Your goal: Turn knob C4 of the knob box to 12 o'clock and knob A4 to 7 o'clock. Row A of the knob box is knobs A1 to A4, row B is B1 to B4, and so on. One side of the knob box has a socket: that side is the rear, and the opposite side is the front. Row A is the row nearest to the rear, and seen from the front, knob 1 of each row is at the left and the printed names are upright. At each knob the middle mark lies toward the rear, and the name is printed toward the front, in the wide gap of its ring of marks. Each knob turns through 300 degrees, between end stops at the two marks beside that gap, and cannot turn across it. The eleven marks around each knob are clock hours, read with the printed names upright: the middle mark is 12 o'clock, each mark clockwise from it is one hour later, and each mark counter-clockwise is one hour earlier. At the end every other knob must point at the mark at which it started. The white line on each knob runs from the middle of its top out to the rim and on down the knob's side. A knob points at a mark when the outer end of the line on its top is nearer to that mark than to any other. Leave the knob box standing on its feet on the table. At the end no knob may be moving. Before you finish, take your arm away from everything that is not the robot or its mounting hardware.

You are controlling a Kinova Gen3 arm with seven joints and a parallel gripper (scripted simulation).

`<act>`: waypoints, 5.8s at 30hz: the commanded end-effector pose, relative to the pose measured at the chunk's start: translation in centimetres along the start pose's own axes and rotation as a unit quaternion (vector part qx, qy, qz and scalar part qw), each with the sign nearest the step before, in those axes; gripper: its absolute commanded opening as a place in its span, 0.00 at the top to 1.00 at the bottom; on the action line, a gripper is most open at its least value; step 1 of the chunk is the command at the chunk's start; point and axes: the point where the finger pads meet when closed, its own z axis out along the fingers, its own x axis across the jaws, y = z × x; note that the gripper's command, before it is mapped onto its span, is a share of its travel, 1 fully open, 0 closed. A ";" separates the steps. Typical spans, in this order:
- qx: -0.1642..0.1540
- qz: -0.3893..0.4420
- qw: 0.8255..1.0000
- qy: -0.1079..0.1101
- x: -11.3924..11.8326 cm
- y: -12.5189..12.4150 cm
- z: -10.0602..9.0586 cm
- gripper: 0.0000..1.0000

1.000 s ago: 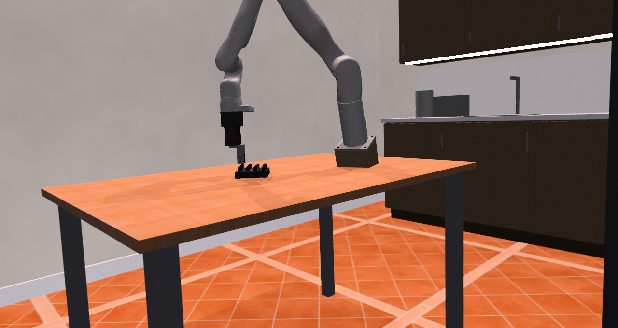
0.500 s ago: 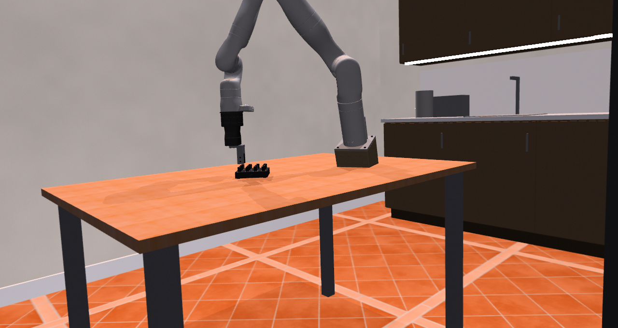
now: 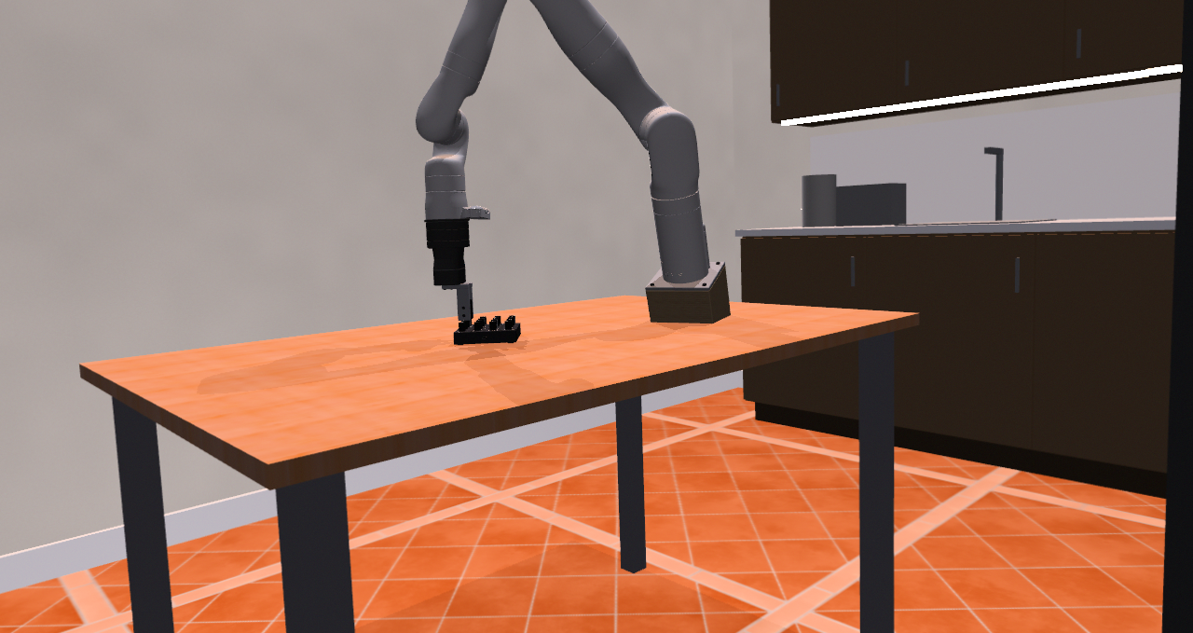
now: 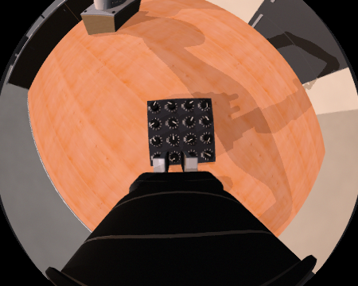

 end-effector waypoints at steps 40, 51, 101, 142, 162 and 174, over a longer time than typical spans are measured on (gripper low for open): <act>0.001 0.000 1.000 0.000 0.0 0.0 0.7 0.54; 0.001 0.000 1.000 0.000 0.0 0.0 0.7 0.70; 0.001 -0.028 1.000 0.000 0.0 0.0 0.7 0.70; 0.001 -0.381 0.924 0.000 0.0 0.0 0.7 0.70; 0.001 -0.584 0.812 0.000 0.0 0.0 0.7 0.70; 0.001 -0.663 0.749 0.000 0.0 0.0 0.7 0.70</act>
